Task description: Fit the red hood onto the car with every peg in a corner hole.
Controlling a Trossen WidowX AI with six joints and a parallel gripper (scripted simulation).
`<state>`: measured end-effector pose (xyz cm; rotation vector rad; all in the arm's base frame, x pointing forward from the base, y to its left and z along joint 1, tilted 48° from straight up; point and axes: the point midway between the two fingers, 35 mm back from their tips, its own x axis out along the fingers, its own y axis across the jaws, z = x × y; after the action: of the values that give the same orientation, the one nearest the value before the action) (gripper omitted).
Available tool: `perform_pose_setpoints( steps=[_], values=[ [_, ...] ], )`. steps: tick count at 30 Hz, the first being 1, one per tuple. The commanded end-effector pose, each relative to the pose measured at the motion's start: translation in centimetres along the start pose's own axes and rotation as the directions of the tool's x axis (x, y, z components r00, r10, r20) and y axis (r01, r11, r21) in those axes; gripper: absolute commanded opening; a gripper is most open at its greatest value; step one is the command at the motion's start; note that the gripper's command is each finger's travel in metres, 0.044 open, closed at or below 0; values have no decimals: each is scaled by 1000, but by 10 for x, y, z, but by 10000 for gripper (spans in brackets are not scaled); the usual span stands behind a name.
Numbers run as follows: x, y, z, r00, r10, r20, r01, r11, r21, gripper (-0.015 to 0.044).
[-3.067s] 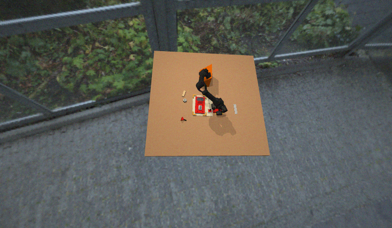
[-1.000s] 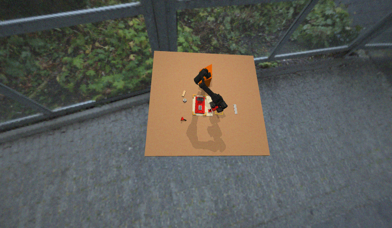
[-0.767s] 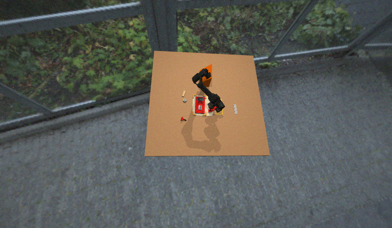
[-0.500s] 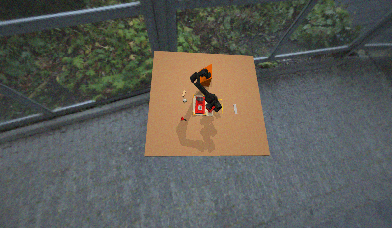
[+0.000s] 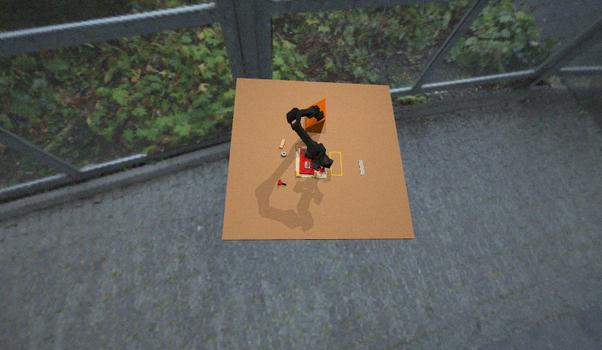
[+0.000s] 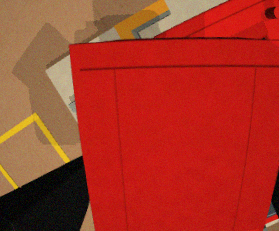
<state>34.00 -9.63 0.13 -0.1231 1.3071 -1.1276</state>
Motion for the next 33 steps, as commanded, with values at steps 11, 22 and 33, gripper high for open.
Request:
perform_pose_setpoints(
  steps=[11,22,33],
  values=[
    [1,-44,10,1000,-12,3,13,949,-315,0],
    [2,-60,13,1000,-18,3,17,899,-437,0],
    [44,-62,14,1000,-19,4,19,899,-437,0]
  ],
)
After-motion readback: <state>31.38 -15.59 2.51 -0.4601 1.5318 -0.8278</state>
